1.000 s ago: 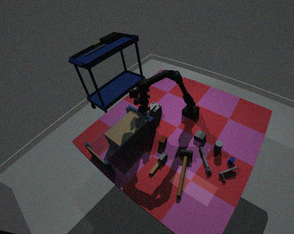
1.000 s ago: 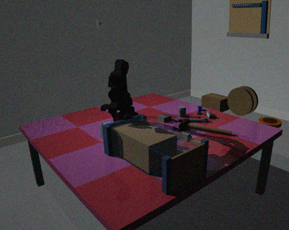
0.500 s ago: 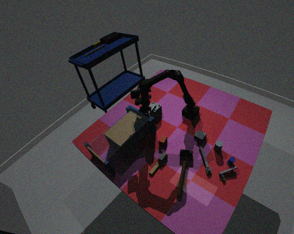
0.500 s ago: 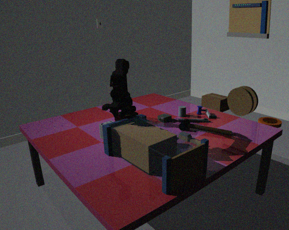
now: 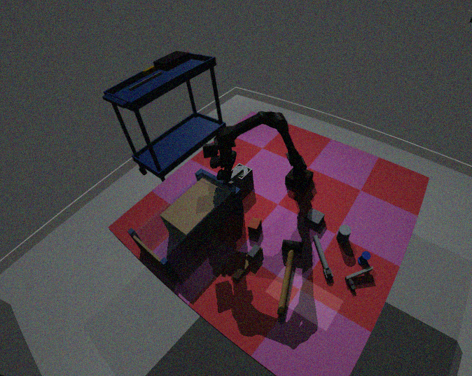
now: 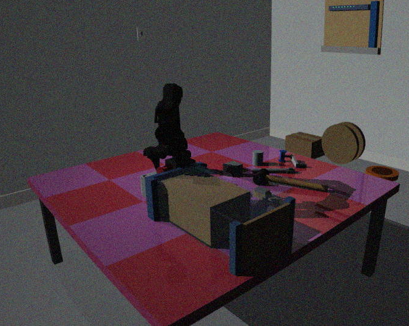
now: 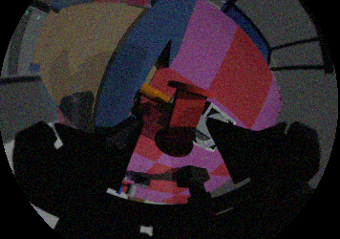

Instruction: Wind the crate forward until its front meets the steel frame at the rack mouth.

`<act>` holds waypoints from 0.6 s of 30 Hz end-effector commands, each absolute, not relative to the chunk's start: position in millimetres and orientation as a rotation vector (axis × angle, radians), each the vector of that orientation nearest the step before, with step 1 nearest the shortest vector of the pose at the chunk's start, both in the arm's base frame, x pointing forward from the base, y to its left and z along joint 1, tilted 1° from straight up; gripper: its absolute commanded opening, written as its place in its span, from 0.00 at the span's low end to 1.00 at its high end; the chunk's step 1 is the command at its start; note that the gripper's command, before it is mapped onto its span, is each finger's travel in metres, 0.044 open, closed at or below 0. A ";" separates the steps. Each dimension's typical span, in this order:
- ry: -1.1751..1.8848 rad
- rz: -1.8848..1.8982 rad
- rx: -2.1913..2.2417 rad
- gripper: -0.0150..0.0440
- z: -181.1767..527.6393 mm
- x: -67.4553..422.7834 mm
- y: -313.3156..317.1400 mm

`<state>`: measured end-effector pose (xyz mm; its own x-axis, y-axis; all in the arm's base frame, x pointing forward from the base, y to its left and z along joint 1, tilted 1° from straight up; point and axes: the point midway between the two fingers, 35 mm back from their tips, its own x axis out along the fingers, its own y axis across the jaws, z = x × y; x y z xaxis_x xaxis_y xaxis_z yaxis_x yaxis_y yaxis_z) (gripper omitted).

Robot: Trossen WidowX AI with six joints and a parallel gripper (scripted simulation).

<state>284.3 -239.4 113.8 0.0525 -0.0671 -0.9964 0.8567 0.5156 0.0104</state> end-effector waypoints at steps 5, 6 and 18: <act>1.333 -0.807 0.766 1.00 139.2 288.4 -238.2; 1.334 -0.810 0.766 1.00 148.9 287.3 -238.6; 1.331 -0.818 0.763 1.00 199.3 270.3 -228.8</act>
<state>279.2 -234.9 182.3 0.0555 -0.0650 -0.9963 0.8556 0.5175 0.0139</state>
